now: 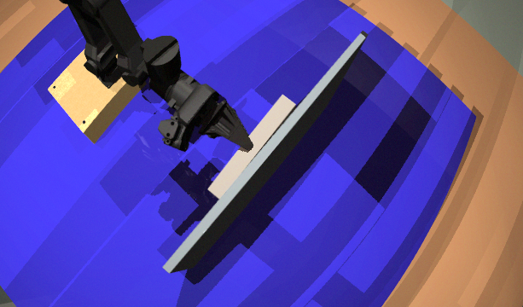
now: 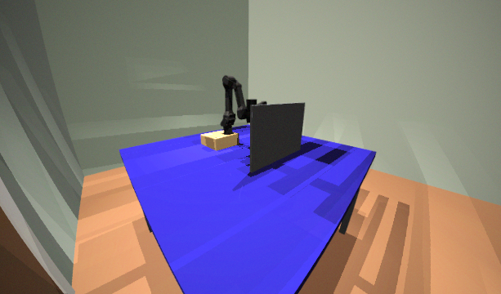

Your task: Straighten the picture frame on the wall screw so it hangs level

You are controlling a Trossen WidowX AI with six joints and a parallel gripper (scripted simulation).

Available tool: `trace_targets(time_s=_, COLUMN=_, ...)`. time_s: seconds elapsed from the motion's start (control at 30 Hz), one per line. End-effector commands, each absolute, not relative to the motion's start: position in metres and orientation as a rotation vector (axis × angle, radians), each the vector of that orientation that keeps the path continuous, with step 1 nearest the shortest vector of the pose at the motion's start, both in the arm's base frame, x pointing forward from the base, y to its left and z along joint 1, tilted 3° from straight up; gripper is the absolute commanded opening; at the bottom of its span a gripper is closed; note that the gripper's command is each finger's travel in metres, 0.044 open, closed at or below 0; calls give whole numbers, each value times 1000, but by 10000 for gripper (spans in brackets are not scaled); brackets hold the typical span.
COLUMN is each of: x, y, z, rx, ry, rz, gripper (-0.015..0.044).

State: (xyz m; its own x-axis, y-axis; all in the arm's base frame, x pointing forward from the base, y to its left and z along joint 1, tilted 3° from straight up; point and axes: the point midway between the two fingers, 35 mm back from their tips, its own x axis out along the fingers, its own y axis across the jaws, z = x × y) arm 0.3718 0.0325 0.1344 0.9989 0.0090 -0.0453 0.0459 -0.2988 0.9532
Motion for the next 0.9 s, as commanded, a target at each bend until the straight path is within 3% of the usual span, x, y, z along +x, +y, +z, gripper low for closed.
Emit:
trace_targets(time_s=0.0, x=372, y=33, z=138, rx=1874, ry=31, rz=-20, gripper=0)
trace_targets(time_s=0.87, x=372, y=35, z=140, rx=1874, ry=31, rz=-20, gripper=0)
